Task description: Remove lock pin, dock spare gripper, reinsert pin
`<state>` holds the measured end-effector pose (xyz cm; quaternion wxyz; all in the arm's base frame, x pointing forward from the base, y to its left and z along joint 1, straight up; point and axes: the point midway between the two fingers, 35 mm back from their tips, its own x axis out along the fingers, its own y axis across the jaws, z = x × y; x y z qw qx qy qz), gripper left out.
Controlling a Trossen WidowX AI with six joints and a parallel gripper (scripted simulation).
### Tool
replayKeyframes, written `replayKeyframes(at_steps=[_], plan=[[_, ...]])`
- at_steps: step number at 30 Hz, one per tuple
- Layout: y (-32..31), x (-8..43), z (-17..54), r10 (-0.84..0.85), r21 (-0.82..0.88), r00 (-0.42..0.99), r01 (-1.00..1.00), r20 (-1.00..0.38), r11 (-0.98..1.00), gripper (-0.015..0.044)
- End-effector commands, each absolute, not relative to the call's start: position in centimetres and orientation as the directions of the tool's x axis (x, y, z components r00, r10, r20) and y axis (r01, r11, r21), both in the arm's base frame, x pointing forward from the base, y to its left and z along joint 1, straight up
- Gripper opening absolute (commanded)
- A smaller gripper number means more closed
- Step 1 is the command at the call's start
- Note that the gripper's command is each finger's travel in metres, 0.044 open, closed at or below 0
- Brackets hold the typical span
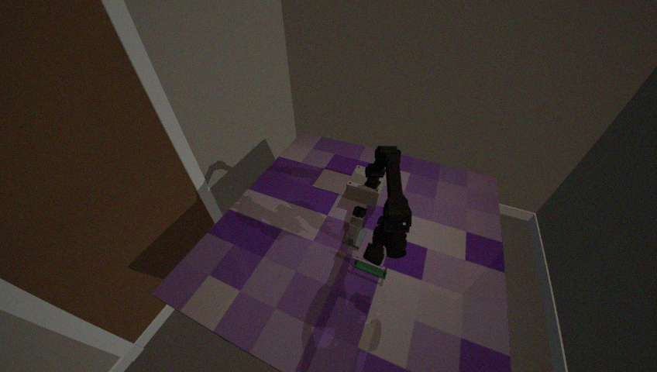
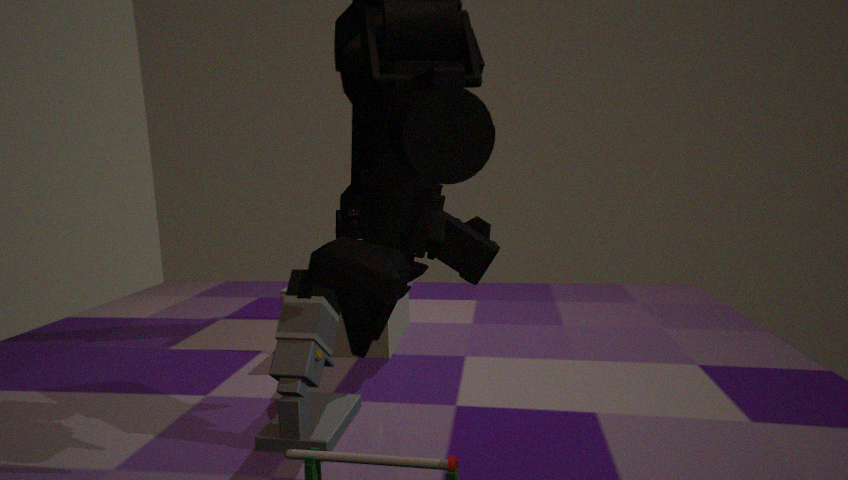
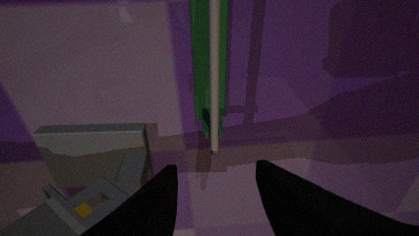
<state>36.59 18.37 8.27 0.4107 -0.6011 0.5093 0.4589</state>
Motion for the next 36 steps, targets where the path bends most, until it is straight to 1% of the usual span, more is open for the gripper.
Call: replayKeyframes(at_steps=[1, 11, 36], plan=[[18.5, 37.0, 7.6, -0.237, -0.031, 0.068, -0.987, -0.969, -0.158, 0.0180], [18.6, 37.3, 0.9, -0.237, -0.031, 0.068, -0.987, -0.969, -0.158, 0.0180], [18.8, 37.6, -2.8, -0.237, -0.031, 0.068, -0.987, -0.969, -0.158, 0.0180]])
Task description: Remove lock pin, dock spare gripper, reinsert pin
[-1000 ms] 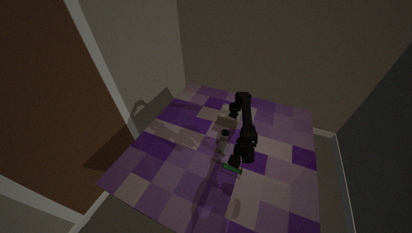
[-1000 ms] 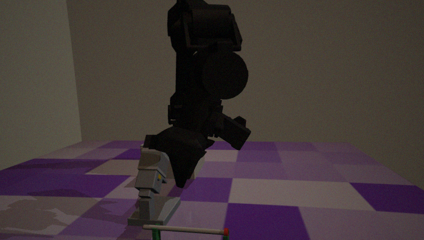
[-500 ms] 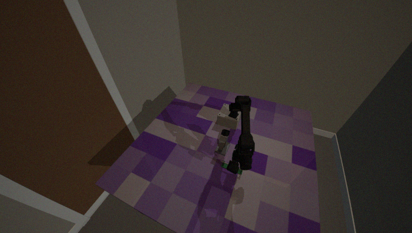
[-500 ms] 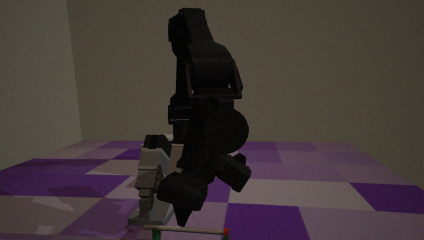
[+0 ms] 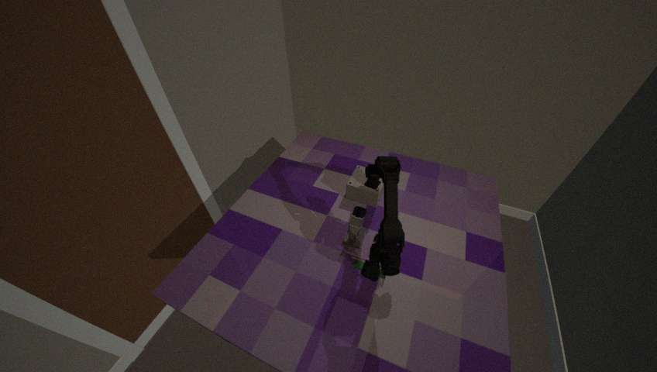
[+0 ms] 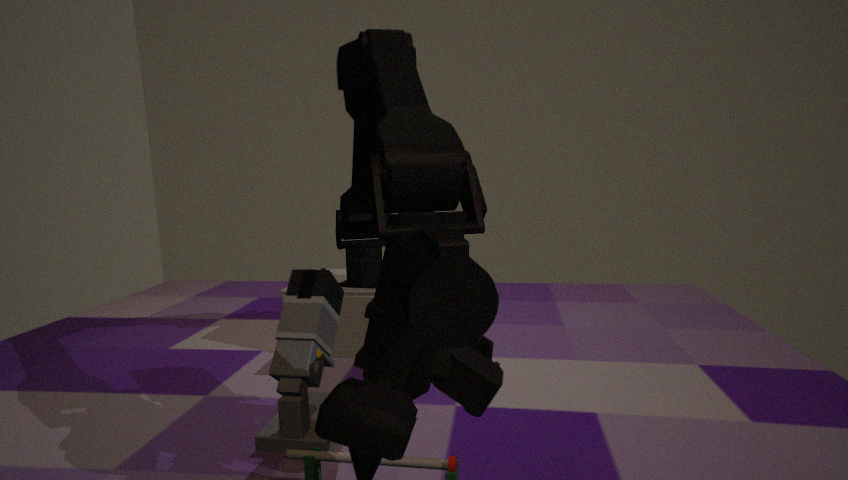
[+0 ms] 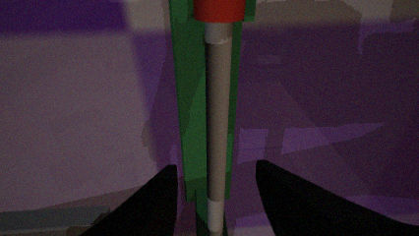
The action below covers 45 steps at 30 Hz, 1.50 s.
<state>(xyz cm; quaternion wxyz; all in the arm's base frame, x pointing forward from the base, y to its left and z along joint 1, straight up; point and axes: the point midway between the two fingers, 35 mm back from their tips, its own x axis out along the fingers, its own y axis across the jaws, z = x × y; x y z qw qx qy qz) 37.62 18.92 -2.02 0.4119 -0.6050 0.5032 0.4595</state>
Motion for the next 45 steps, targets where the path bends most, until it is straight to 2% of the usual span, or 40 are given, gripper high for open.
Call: replayKeyframes(at_steps=[1, 17, 24, 35, 45], plan=[[18.8, 37.6, -3.0, -0.237, -0.031, 0.068, -0.987, -0.969, -0.158, 0.0180], [18.8, 37.6, -4.7, -0.237, -0.031, 0.068, -0.987, -0.969, -0.158, 0.0180], [18.8, 37.6, -4.7, -0.237, -0.031, 0.068, -0.987, -0.969, -0.158, 0.0000], [18.8, 37.6, -4.3, -0.237, -0.031, 0.068, -0.987, -0.969, -0.158, 0.0000], [18.8, 37.6, -0.1, -0.237, -0.031, 0.068, -0.987, -0.969, -0.158, 0.0000]])
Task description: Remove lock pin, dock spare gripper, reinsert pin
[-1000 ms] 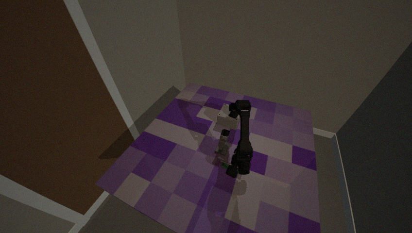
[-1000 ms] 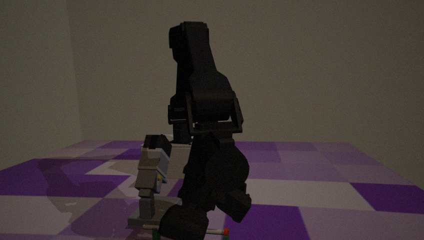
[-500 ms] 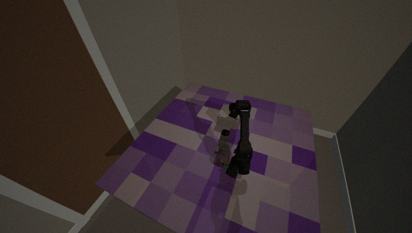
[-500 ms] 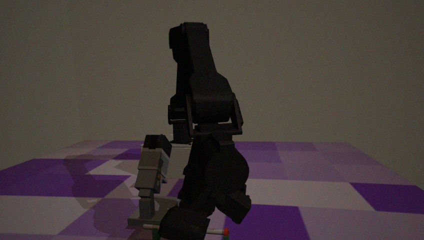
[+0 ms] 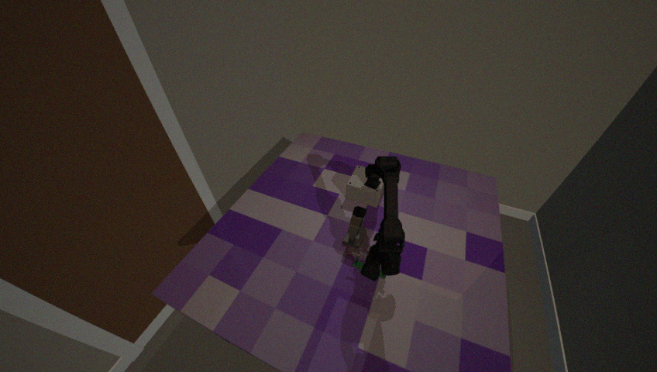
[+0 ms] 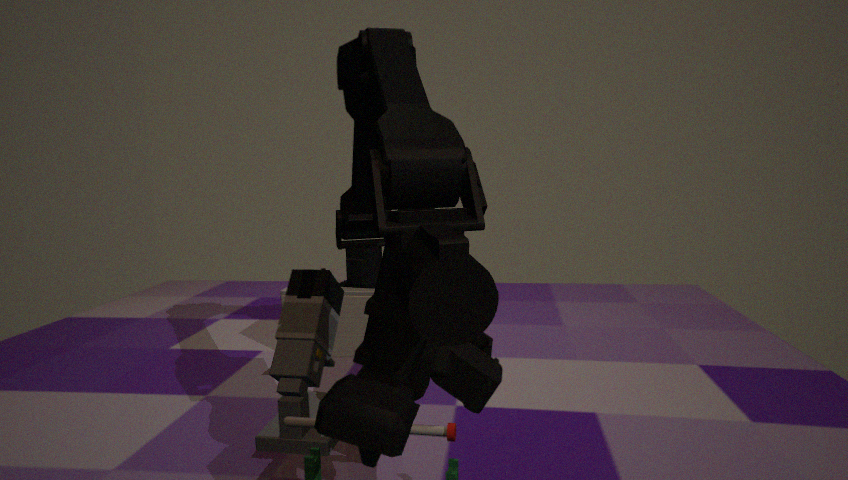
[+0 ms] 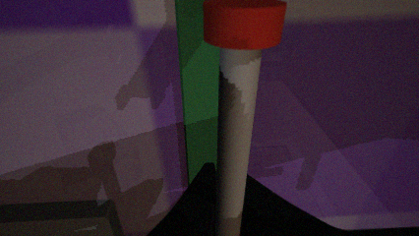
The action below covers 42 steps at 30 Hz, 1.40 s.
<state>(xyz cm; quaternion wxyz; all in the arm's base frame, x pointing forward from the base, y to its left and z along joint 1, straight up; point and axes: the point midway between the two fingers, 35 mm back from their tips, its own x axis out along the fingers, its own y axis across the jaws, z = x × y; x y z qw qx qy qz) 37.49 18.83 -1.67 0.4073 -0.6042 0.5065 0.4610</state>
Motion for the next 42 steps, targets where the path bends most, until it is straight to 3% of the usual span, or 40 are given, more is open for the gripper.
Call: replayKeyframes(at_steps=[1, 21, 42], plan=[[18.8, 37.5, 0.3, -0.237, -0.031, 0.068, -0.987, -0.969, -0.158, 0.0000], [18.8, 37.3, 1.9, -0.232, -0.036, 0.069, -0.989, -0.970, -0.145, 0.0000], [18.6, 31.5, 3.3, -0.231, -0.031, 0.063, -0.990, -0.971, -0.138, 0.0000]])
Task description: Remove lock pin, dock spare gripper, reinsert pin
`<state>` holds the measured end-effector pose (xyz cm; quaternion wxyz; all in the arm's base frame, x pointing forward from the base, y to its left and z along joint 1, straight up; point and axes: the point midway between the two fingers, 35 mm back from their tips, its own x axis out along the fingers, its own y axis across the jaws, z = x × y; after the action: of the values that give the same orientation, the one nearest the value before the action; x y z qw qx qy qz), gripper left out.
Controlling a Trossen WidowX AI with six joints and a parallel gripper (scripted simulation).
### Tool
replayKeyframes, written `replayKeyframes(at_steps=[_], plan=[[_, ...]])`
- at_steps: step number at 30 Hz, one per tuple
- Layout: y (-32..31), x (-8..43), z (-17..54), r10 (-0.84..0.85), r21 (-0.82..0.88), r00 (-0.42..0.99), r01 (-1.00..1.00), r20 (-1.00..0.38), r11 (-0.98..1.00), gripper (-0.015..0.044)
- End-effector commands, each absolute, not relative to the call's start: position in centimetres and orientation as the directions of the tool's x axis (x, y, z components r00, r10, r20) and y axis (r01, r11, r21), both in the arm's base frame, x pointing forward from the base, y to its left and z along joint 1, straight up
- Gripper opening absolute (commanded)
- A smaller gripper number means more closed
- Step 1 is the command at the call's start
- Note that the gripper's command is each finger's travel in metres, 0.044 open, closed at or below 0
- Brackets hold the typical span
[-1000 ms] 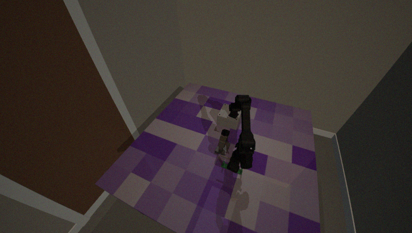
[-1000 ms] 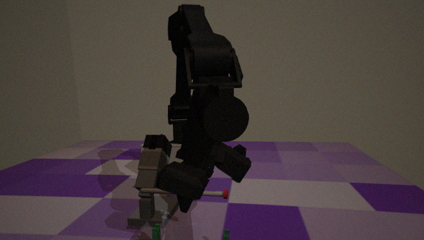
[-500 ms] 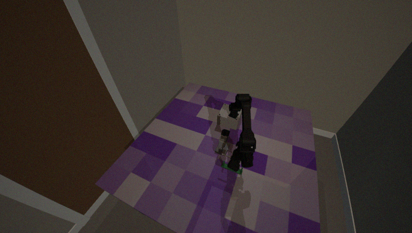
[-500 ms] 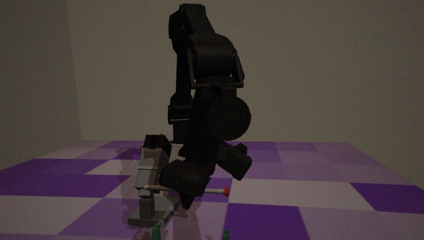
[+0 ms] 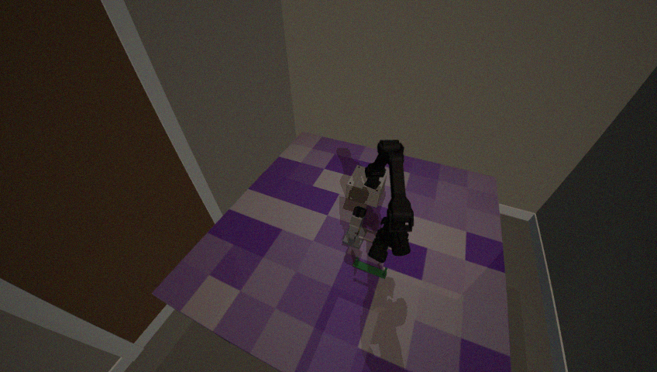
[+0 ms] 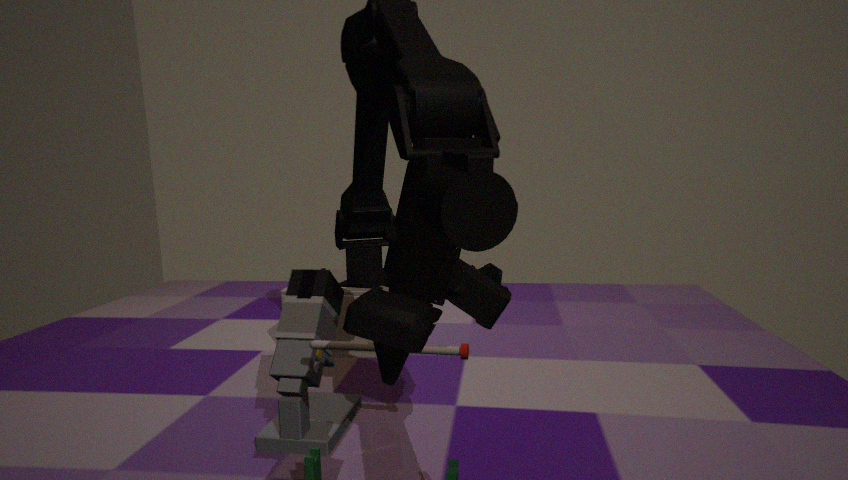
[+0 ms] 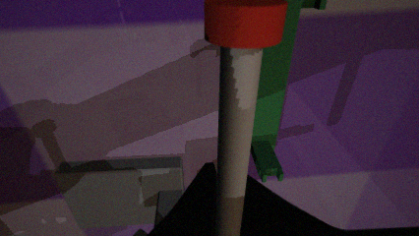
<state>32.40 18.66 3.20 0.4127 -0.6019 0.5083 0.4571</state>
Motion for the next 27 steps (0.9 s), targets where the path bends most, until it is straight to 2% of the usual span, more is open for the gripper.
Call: replayKeyframes(at_steps=[1, 17, 27], plan=[[18.6, 31.2, 3.3, -0.231, -0.031, 0.062, -0.990, -0.971, -0.138, 0.0000], [17.8, 27.3, 3.7, -0.232, -0.027, 0.058, -0.991, -0.971, -0.133, 0.0000], [17.9, 27.4, -0.9, -0.230, -0.027, 0.057, -0.991, -0.972, -0.132, 0.0000]])
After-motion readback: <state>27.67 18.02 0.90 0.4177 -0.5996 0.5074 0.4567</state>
